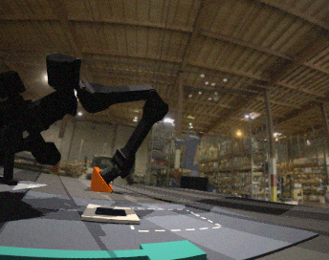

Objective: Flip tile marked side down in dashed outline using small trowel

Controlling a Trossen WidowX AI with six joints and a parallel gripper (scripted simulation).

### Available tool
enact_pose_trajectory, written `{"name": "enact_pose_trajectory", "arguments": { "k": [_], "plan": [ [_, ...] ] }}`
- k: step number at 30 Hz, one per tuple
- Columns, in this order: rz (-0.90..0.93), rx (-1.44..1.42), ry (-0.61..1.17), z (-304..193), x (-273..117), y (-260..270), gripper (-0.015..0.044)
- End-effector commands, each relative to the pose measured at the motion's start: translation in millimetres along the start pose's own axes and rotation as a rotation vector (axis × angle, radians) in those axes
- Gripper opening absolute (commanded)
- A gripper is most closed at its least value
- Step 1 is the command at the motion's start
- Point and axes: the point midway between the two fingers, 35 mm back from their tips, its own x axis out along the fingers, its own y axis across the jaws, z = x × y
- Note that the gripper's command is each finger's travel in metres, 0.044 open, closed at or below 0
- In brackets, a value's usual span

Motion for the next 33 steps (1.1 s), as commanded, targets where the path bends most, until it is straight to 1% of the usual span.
{"name": "enact_pose_trajectory", "arguments": {
  "k": [1, 16, 24, 33],
  "plan": [
    [0.025, -0.104, 0.074, -5.5, -9.3, -5.0, 0.0],
    [0.137, -0.506, 0.332, -28.6, -45.7, -39.4, 0.0],
    [0.143, -0.525, 0.342, -29.6, -47.4, -41.5, 0.0],
    [0.142, -0.525, 0.342, -28.9, -37.1, -49.8, 0.0]
  ]
}}
